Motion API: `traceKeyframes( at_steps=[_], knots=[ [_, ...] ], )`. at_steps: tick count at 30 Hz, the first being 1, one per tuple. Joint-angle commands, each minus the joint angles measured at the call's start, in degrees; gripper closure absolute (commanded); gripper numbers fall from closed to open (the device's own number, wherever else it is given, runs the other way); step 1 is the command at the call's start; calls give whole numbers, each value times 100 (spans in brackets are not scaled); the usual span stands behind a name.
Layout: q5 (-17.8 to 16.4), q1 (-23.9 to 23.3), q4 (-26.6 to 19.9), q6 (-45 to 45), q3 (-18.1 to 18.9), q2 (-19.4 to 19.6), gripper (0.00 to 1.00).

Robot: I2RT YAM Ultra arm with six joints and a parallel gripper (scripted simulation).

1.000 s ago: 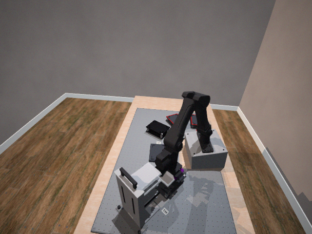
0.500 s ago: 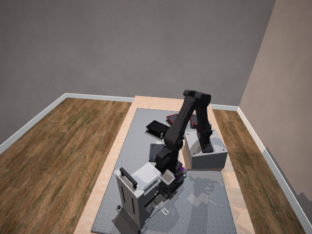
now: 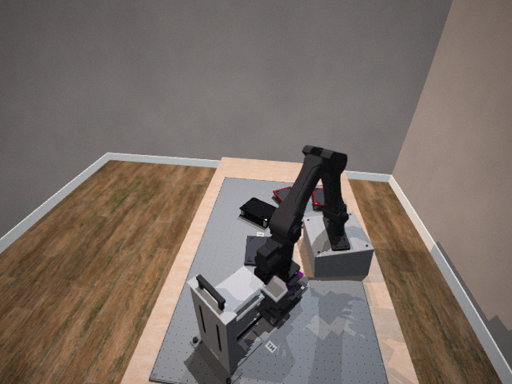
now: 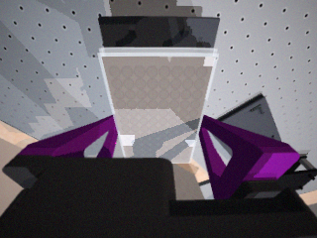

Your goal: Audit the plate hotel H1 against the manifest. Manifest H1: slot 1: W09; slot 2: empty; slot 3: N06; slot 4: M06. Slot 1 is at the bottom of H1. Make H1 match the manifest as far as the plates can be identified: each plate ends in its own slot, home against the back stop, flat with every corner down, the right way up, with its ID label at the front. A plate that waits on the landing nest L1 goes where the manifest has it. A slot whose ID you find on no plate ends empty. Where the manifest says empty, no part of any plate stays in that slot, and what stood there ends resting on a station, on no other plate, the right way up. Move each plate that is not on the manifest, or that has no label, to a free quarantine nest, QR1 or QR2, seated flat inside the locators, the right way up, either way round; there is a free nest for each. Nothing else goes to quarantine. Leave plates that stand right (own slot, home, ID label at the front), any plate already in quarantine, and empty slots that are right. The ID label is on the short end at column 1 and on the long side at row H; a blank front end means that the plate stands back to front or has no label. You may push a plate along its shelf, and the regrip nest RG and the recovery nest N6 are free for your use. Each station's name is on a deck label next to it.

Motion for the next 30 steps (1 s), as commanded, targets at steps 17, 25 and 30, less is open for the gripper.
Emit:
traceKeyframes(
  at_steps=[17,25,30],
  knots=[
    [4,29,-281,40,223,-277,14],
    [6,46,-458,57,329,-347,14],
    [9,73,-750,83,511,-454,14]
  ],
)
